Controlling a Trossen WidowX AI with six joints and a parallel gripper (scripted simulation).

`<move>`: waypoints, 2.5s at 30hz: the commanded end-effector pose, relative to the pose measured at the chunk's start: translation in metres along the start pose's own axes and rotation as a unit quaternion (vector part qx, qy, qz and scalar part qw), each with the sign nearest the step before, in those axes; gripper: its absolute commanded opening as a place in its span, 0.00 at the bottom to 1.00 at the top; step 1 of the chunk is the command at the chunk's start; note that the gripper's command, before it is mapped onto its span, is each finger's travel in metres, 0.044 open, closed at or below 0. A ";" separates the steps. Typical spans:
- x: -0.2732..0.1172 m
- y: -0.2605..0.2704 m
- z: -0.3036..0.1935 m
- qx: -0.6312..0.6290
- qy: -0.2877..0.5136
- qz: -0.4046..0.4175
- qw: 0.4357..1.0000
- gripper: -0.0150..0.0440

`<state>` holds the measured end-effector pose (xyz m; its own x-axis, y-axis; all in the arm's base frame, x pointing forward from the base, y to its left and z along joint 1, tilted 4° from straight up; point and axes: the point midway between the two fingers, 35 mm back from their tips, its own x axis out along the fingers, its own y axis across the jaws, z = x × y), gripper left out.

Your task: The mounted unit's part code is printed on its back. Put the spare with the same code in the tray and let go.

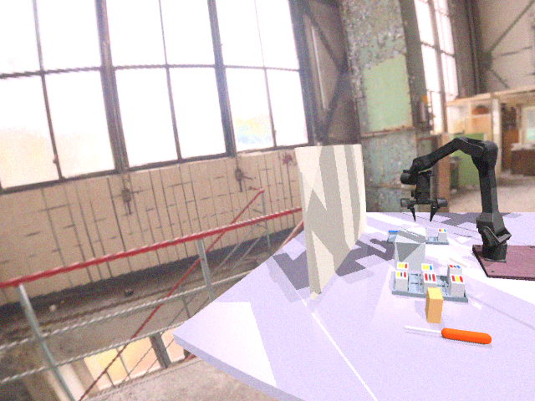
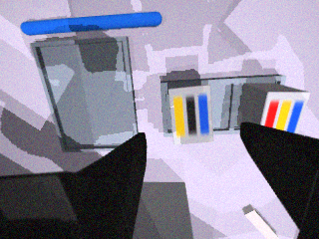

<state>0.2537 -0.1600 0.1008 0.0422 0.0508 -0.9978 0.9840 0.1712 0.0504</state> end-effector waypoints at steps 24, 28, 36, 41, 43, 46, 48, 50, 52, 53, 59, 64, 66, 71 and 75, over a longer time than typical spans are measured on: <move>0.048 -0.002 -0.003 0.003 0.006 -0.005 1.000 0.76; 0.054 -0.002 -0.003 0.003 0.006 -0.005 1.000 0.76; 0.067 -0.004 -0.005 0.003 0.006 -0.005 1.000 0.76; 0.073 -0.005 -0.006 0.003 0.006 -0.005 1.000 0.76; 0.073 -0.005 -0.006 0.003 0.006 -0.005 1.000 0.76; 0.073 -0.005 -0.006 0.003 0.006 -0.005 1.000 0.76; 0.073 -0.005 -0.006 0.003 0.006 -0.005 1.000 0.76; 0.073 -0.005 -0.006 0.003 0.006 -0.005 1.000 0.76; 0.073 -0.005 -0.006 0.003 0.006 -0.005 1.000 0.76; 0.073 -0.005 -0.006 0.003 0.006 -0.005 1.000 0.76; 0.073 -0.005 -0.006 0.003 0.006 -0.005 1.000 0.76; 0.073 -0.005 -0.006 0.003 0.006 -0.005 1.000 0.76; 0.073 -0.005 -0.006 0.003 0.006 -0.005 1.000 0.76; 0.073 -0.005 -0.006 0.003 0.006 -0.005 1.000 0.76; 0.073 -0.005 -0.006 0.003 0.006 -0.005 1.000 0.76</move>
<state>0.2514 -0.1522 0.0296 0.0315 0.0580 -0.9978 0.9845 0.1706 0.0410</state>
